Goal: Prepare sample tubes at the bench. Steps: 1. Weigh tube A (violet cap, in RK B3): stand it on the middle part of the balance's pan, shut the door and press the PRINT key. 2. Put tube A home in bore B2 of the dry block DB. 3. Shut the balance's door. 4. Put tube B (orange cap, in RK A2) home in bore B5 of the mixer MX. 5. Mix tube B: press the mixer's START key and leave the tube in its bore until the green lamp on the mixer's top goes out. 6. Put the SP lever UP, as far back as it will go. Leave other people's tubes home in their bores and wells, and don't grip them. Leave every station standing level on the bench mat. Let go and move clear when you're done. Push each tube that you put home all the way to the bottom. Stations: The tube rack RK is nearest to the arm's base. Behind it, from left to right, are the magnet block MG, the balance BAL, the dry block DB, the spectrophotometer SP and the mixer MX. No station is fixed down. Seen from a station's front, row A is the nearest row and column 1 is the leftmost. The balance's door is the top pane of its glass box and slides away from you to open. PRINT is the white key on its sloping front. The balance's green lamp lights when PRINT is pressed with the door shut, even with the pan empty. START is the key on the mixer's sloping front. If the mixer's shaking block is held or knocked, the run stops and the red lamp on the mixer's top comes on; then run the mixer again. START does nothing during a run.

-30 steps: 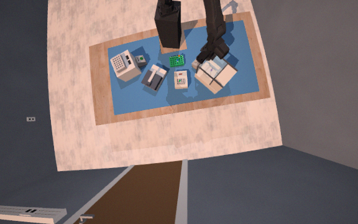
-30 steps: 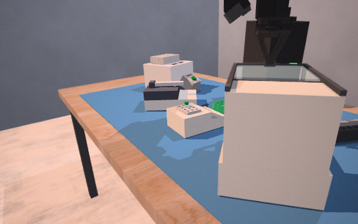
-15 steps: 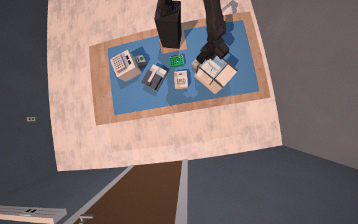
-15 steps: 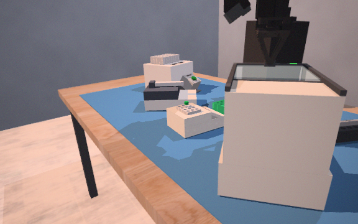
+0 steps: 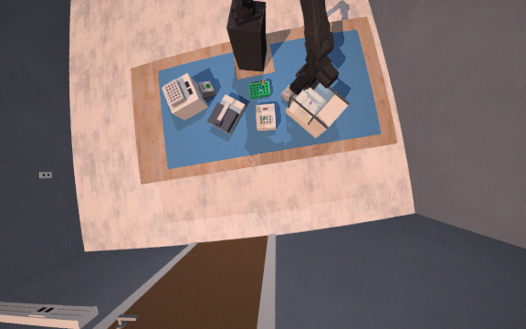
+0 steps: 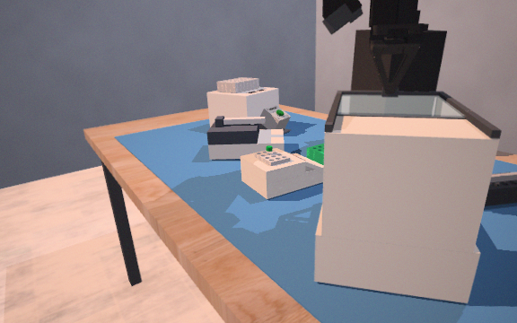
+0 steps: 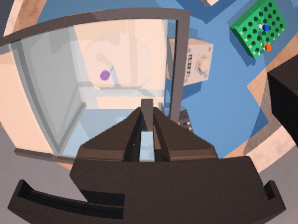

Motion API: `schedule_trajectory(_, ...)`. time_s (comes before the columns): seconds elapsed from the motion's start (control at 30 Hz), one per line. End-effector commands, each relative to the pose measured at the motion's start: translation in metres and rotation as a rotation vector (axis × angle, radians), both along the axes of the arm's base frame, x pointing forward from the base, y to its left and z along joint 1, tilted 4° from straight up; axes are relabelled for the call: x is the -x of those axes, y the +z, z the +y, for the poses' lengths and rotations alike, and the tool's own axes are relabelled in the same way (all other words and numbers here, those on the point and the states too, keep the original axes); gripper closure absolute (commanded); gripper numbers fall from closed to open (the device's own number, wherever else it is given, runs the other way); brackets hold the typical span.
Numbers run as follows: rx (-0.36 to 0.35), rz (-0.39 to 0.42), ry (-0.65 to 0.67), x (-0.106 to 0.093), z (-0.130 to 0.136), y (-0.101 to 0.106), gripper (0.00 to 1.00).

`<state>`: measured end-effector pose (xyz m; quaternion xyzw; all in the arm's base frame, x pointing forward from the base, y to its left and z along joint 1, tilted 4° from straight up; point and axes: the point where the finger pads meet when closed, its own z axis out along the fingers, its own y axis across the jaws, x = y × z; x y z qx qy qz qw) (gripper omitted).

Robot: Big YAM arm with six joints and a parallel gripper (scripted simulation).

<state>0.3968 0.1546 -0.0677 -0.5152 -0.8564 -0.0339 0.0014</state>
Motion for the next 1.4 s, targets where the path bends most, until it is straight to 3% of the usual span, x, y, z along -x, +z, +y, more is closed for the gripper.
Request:
schedule_trajectory(0.0, -0.004, -0.011, 0.000, -0.015, 0.013, 0.004, 0.94)
schedule_trajectory(1.37, -0.005, -0.013, 0.000, -0.049, 0.031, 0.006, 0.94)
